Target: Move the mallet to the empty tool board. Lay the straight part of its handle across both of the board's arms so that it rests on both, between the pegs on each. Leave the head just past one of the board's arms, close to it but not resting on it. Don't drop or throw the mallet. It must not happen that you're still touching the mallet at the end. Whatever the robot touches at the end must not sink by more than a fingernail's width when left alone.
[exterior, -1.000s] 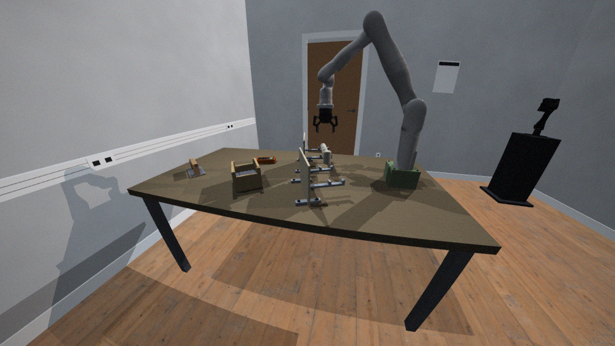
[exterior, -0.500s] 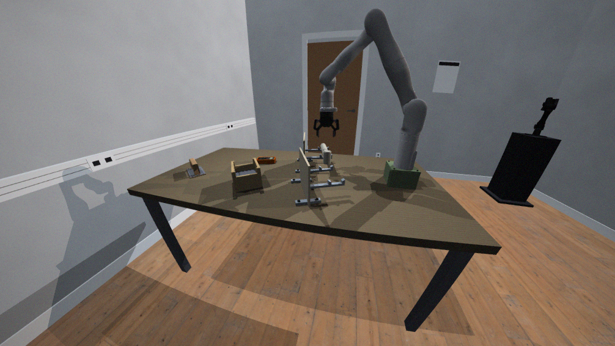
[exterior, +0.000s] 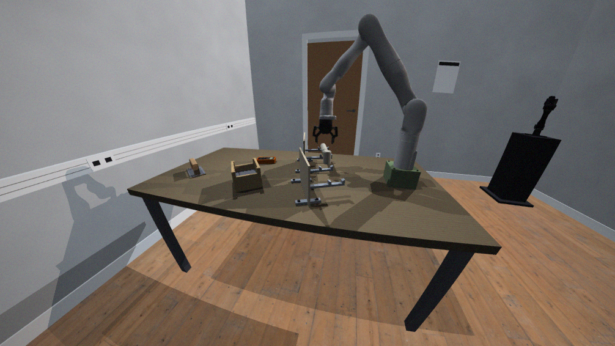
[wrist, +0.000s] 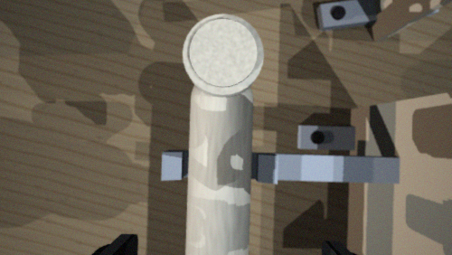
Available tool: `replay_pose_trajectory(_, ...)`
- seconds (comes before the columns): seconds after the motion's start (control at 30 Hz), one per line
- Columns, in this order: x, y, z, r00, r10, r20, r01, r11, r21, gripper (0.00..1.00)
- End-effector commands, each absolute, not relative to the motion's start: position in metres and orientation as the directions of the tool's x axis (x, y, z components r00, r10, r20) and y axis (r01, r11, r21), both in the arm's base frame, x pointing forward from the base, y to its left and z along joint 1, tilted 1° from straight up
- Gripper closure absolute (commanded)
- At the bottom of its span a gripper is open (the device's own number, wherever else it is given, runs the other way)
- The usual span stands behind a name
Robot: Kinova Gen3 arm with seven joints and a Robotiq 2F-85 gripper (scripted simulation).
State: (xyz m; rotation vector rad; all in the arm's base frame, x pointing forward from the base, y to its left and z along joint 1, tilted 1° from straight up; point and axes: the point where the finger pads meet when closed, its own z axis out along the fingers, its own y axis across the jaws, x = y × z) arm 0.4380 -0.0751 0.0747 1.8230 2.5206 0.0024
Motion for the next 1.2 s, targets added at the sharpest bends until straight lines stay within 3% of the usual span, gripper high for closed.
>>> replay_pose_trajectory(0.0,0.432,-0.076,0.041,-0.311,0.950,-0.015,0.950,0.311,-0.004,0.00)
replay_pose_trajectory(0.7,0.430,-0.076,0.017,-0.310,0.951,-0.015,0.951,0.310,-0.004,0.00)
replay_pose_trajectory(0.73,0.430,-0.076,0.017,-0.310,0.951,-0.015,0.951,0.310,-0.004,0.90)
replay_pose_trajectory(1.17,0.430,-0.076,0.017,-0.310,0.951,-0.015,0.951,0.310,-0.004,0.90)
